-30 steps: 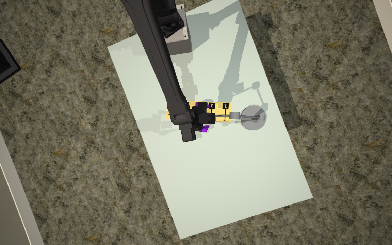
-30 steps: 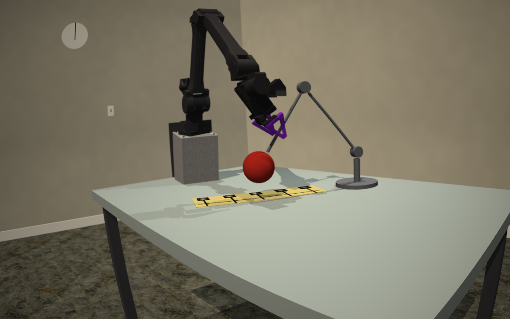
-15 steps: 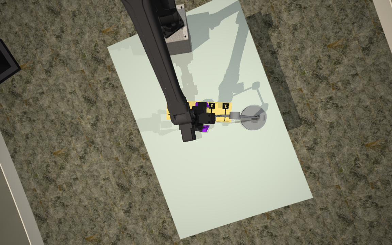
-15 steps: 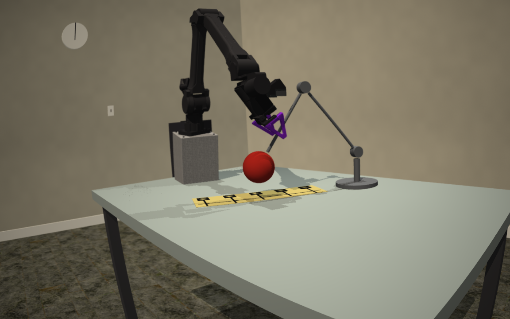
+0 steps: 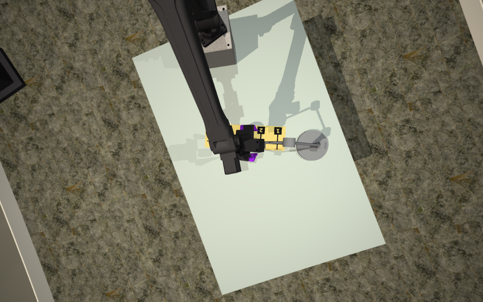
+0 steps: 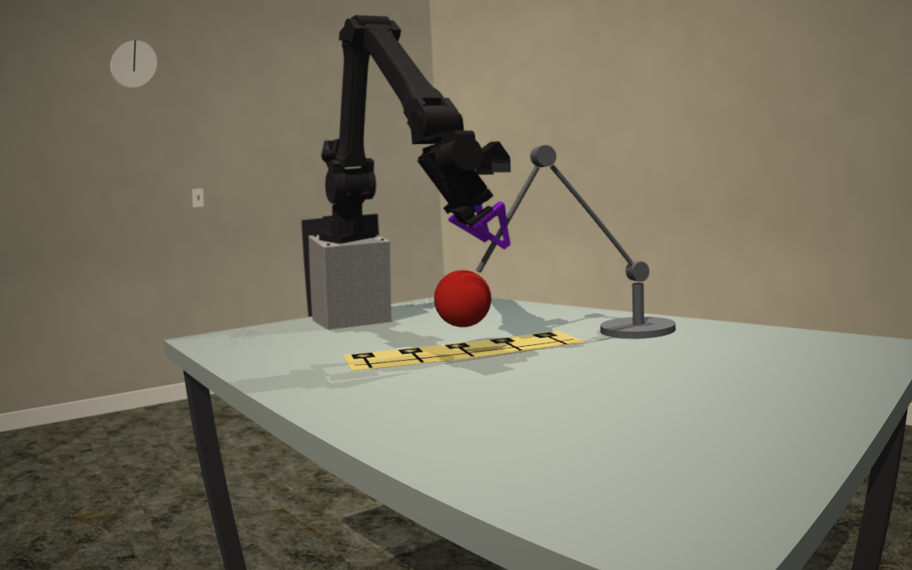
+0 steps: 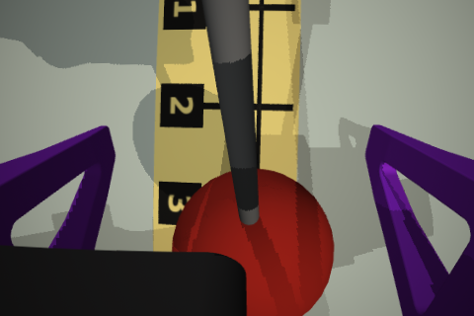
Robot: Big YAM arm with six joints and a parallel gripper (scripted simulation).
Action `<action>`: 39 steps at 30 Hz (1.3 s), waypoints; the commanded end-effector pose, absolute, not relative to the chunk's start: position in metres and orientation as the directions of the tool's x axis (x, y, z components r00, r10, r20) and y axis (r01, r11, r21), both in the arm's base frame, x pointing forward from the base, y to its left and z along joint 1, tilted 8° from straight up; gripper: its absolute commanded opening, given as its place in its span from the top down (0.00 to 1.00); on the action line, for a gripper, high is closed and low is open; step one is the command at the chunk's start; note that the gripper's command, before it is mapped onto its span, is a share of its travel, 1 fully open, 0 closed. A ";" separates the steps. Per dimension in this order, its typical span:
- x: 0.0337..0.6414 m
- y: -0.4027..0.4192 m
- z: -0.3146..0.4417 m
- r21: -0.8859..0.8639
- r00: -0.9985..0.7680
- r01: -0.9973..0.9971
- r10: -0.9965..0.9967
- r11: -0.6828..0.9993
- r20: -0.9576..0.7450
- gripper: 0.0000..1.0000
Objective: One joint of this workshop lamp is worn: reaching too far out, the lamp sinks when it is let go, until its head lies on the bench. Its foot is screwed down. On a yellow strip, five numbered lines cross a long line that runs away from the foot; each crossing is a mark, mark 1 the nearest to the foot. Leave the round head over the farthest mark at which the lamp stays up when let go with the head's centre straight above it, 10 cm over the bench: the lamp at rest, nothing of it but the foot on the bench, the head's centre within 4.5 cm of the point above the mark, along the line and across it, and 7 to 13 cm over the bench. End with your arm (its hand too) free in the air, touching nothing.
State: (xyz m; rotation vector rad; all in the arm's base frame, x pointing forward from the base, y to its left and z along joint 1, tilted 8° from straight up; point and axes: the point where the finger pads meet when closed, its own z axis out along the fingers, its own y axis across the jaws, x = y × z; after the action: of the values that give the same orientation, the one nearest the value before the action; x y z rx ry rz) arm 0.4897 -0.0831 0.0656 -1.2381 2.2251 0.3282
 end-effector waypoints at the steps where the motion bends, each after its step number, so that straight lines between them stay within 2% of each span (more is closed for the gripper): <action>1: 0.486 -0.097 0.091 -0.091 -0.396 -0.834 -0.705 0.545 -0.589 0.00; 27: 0.435 -0.138 0.150 -0.044 -0.432 -0.829 -0.688 0.558 -0.584 0.00; 39: 0.438 -0.142 0.164 0.006 -0.463 -0.826 -0.672 0.564 -0.579 0.00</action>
State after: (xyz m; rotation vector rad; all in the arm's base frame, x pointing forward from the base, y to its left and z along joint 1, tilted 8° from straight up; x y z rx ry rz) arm 0.4208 -0.1277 0.1354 -1.1909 2.3033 0.4505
